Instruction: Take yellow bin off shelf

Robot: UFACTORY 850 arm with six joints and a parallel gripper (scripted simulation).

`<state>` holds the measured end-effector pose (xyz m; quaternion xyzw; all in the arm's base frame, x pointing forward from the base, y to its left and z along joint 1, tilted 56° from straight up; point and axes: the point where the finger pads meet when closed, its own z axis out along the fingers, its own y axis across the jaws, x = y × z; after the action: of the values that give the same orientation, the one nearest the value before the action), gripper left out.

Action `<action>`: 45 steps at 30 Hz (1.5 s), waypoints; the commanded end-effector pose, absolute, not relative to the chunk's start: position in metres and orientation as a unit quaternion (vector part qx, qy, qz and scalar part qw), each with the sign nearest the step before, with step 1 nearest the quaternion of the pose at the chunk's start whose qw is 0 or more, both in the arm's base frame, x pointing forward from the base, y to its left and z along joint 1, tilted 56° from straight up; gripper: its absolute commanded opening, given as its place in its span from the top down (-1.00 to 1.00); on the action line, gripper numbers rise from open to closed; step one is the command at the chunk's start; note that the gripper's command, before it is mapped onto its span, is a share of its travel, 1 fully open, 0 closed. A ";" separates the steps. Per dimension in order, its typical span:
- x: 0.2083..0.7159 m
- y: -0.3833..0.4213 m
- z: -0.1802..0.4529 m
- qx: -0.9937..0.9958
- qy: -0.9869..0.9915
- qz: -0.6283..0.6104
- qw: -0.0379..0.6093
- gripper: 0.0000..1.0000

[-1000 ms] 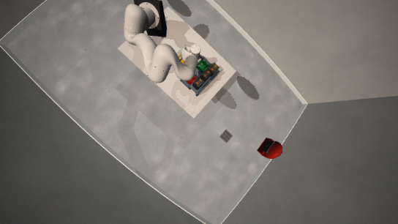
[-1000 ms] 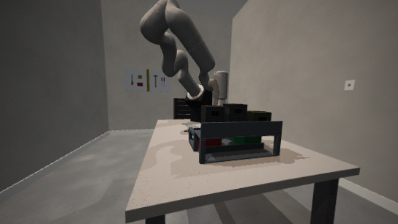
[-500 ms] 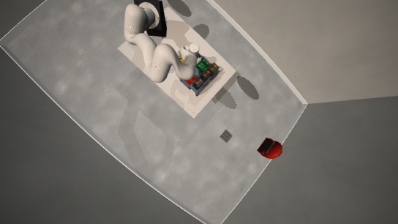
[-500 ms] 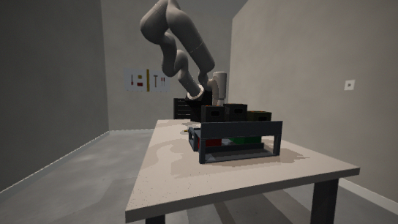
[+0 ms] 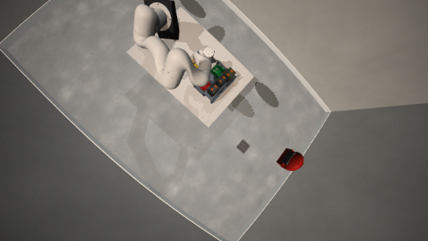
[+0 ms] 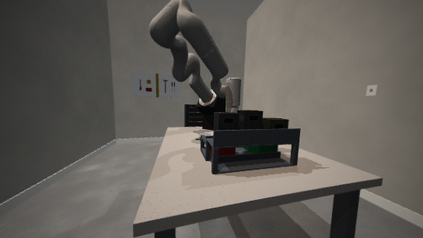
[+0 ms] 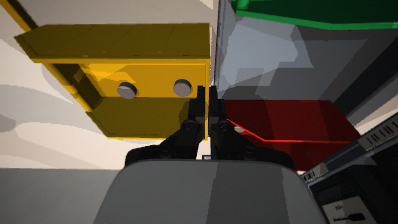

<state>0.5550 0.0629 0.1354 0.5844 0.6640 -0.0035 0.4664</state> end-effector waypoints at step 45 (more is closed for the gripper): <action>0.564 0.055 0.128 0.584 0.664 -0.003 0.466 0.35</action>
<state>0.5638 0.0551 0.1273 0.5844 0.6641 -0.0035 0.4664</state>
